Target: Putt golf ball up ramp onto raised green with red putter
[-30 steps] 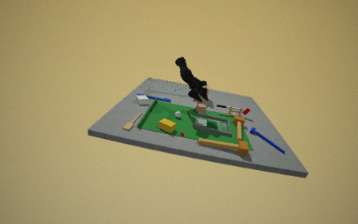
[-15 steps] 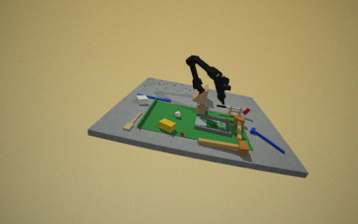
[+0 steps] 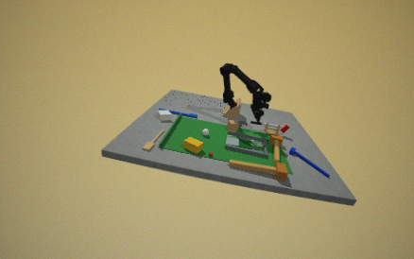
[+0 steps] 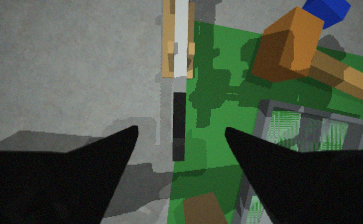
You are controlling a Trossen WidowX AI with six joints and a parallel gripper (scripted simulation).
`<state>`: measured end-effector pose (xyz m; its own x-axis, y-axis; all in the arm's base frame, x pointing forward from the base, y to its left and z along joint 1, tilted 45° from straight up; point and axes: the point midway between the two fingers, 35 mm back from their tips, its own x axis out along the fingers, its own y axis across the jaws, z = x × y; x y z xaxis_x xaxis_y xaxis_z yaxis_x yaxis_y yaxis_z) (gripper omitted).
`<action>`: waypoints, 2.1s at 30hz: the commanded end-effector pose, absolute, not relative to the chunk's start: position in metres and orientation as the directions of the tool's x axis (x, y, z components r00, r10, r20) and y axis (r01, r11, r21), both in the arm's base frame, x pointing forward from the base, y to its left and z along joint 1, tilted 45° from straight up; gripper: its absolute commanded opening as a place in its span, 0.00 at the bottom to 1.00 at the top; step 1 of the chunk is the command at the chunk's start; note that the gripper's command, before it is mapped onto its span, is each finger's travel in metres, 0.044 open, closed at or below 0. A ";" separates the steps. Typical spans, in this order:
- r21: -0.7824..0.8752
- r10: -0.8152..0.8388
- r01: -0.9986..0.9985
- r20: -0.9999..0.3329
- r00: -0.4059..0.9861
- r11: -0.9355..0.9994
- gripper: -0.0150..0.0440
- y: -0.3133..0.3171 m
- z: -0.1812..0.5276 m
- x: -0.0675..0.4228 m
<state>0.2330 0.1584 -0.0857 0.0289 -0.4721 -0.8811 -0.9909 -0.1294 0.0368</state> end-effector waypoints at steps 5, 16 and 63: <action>0.046 -0.481 -0.990 -0.876 0.025 -0.135 1.00 0.142 -0.100 0.232; 0.045 -0.482 -0.990 -0.876 0.025 -0.135 1.00 0.131 -0.111 0.233; 0.042 -0.475 -0.991 -0.880 0.025 -0.130 0.25 0.166 -0.080 0.235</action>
<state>0.2332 0.1495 -0.0942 0.0168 -0.4919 -0.8705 -0.9898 -0.1314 0.0551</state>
